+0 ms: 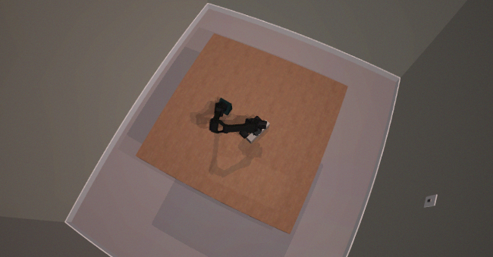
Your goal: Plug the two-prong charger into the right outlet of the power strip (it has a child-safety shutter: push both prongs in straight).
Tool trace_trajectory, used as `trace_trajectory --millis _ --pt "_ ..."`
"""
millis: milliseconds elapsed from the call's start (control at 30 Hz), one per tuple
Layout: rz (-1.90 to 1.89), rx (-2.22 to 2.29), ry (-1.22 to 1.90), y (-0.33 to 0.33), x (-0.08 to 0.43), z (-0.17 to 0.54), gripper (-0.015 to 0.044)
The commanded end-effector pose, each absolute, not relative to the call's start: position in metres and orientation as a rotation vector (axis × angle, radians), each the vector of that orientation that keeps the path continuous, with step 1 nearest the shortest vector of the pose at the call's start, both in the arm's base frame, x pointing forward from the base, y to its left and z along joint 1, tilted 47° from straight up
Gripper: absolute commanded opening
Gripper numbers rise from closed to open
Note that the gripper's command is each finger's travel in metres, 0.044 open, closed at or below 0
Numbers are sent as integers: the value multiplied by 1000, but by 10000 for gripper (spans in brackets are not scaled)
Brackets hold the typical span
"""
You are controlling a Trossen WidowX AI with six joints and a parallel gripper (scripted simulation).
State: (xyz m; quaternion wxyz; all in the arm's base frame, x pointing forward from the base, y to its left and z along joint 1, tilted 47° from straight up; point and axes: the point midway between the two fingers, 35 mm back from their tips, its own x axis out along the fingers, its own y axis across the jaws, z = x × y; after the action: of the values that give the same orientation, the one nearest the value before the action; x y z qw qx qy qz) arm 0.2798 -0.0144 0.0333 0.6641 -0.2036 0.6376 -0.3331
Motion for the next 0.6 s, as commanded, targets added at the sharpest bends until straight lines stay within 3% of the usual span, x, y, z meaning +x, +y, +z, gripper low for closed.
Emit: trace_trajectory --millis 0,567 --pt "-758 -462 1431 -15 278 33 440" --pt "-760 -462 1420 -14 272 32 440"
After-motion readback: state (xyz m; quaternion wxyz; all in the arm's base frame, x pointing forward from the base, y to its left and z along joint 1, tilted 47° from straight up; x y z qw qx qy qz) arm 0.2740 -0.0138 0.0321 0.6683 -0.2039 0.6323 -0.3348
